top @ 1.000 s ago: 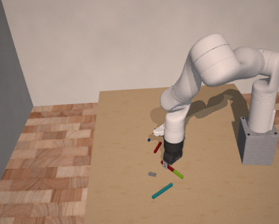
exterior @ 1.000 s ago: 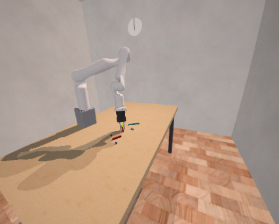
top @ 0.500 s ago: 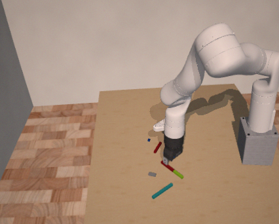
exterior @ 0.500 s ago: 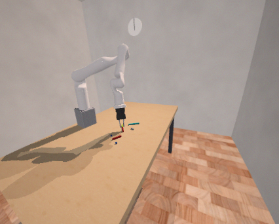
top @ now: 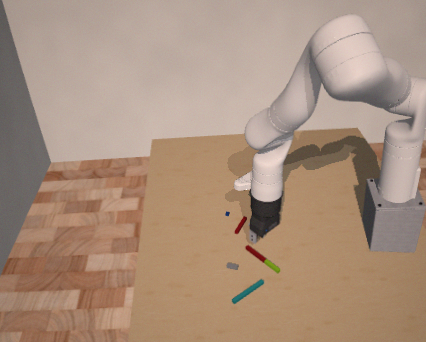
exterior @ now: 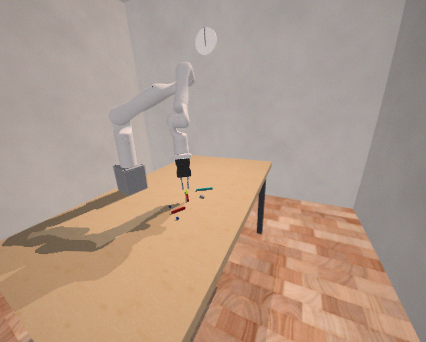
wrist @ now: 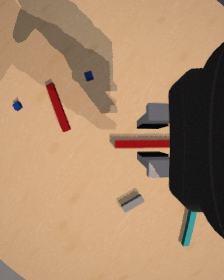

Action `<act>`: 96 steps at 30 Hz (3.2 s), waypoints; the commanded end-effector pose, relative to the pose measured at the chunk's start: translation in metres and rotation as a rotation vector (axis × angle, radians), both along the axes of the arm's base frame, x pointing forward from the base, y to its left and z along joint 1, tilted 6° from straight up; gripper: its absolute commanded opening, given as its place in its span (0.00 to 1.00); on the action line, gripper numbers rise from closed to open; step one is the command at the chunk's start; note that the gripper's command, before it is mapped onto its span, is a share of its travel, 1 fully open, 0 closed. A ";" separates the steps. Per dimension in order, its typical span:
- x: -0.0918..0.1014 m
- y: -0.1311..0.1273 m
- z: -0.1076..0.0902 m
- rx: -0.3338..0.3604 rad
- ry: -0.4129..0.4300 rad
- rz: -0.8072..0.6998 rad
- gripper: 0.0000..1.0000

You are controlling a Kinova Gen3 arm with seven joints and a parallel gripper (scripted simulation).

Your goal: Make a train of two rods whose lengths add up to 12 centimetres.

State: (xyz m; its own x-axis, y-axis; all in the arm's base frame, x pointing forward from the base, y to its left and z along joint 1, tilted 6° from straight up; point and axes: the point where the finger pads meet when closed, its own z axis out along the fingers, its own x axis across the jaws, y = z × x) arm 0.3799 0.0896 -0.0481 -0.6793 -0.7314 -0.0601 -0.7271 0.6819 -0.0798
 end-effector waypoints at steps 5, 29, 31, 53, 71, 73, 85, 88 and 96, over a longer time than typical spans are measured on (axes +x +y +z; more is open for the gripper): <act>0.000 0.005 0.015 0.009 -0.006 0.005 0.54; -0.001 0.005 0.030 0.009 -0.006 0.005 1.00; -0.001 0.005 0.030 0.009 -0.006 0.005 1.00; -0.002 0.005 0.033 0.009 -0.006 0.005 1.00; -0.007 0.005 0.087 0.009 -0.006 0.005 1.00; -0.008 0.005 0.096 0.009 -0.006 0.005 1.00; -0.011 0.005 0.120 0.009 -0.006 0.005 1.00; -0.011 0.005 0.121 0.009 -0.006 0.005 1.00; -0.011 0.005 0.121 0.009 -0.006 0.005 1.00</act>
